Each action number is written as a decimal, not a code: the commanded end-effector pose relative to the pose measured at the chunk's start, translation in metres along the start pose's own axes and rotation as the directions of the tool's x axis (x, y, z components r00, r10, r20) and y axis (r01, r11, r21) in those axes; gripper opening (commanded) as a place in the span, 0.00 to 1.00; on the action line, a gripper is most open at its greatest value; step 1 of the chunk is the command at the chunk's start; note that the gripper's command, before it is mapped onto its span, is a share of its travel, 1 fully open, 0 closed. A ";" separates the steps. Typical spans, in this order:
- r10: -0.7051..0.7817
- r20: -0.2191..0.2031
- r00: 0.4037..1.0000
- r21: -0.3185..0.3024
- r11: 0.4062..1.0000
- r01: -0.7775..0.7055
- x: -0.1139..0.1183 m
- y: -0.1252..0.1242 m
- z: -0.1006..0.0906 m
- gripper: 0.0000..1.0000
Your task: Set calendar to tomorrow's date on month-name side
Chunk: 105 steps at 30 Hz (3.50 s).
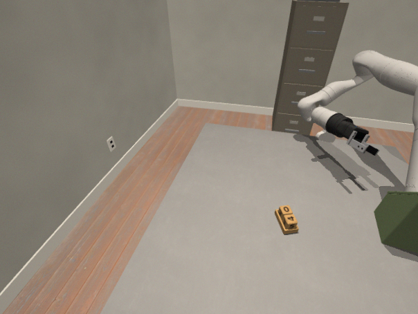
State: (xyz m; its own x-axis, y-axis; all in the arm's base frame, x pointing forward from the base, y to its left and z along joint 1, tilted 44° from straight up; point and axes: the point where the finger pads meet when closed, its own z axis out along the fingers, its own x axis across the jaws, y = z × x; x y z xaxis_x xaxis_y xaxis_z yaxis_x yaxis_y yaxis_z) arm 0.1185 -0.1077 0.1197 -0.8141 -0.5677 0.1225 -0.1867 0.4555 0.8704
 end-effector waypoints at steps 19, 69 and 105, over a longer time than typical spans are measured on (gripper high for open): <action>-0.001 -0.001 1.000 0.001 1.000 0.001 0.000 0.000 0.000 1.00; -0.644 -0.652 -0.399 -0.722 0.366 0.587 -0.135 -0.100 -0.001 1.00; -0.308 -0.104 -0.946 -0.986 0.160 0.057 -0.287 -0.094 0.076 1.00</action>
State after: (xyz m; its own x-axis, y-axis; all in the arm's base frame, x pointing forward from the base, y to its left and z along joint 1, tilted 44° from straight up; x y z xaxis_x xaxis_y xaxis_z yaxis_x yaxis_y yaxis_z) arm 0.3277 0.0640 -0.0342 0.8852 0.3230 -0.3348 0.4651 -0.6358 0.6161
